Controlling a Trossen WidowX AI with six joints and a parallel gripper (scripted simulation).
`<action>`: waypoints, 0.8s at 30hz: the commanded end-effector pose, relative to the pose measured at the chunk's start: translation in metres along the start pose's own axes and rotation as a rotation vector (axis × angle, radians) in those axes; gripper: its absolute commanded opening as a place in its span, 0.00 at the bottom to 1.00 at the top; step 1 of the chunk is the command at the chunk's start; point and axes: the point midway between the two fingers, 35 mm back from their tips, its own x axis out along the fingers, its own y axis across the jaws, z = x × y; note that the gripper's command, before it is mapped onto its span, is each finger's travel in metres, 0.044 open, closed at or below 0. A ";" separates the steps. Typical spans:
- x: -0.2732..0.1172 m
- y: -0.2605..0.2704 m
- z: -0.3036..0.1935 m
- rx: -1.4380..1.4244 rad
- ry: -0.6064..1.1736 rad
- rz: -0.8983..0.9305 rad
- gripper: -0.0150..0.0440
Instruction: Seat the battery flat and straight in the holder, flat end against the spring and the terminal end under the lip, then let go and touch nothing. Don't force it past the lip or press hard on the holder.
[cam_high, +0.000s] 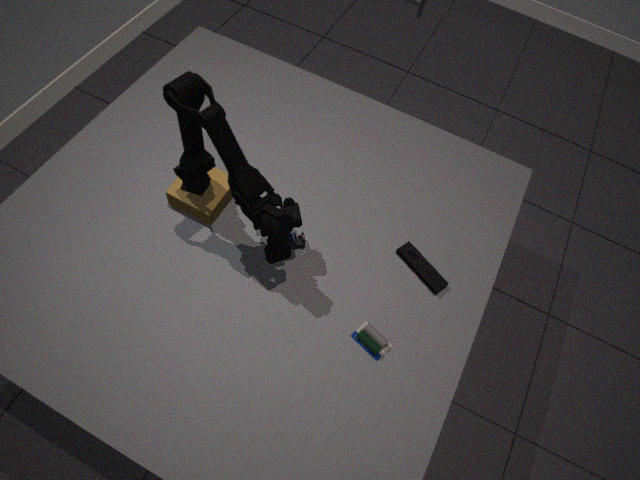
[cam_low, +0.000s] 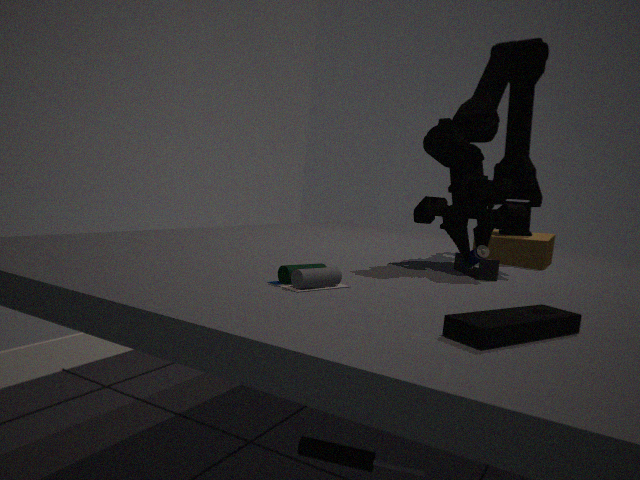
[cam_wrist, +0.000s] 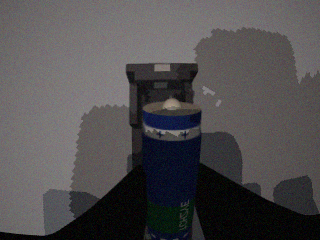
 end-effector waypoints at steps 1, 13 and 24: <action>0.003 0.001 -0.004 0.014 0.047 0.007 0.38; 0.007 0.001 -0.001 0.021 0.142 0.018 0.38; 0.010 0.001 0.001 0.021 0.229 0.025 0.38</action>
